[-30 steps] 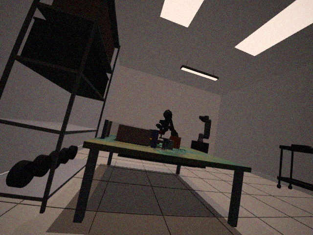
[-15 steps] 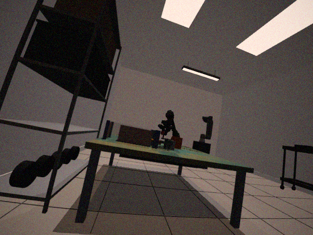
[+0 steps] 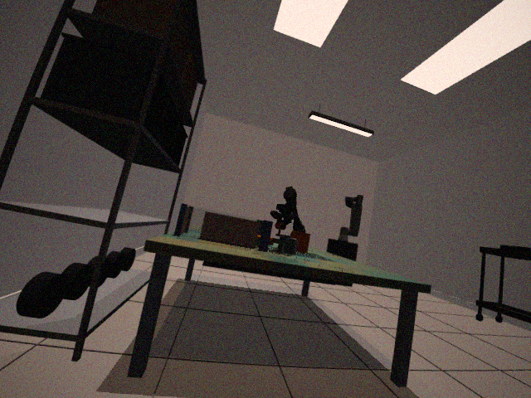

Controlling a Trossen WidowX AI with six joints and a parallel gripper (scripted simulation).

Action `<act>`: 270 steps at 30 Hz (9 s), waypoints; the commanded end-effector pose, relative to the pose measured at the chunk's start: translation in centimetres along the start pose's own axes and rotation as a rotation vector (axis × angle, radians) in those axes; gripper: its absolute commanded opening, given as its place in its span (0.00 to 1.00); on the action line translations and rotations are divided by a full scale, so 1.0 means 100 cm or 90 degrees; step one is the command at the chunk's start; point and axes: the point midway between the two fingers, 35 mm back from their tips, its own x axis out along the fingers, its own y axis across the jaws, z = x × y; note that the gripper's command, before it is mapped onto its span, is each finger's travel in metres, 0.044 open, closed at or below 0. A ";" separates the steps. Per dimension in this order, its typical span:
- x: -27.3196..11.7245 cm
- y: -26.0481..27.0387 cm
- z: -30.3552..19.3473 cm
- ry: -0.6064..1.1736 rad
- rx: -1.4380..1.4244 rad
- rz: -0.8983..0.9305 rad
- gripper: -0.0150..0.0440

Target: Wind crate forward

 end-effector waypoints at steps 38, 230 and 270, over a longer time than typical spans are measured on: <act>-0.006 0.054 -0.014 0.004 -0.004 0.023 0.25; -0.077 0.069 -0.165 0.010 -0.009 0.026 0.25; -0.084 0.016 -0.185 0.011 -0.009 0.024 0.25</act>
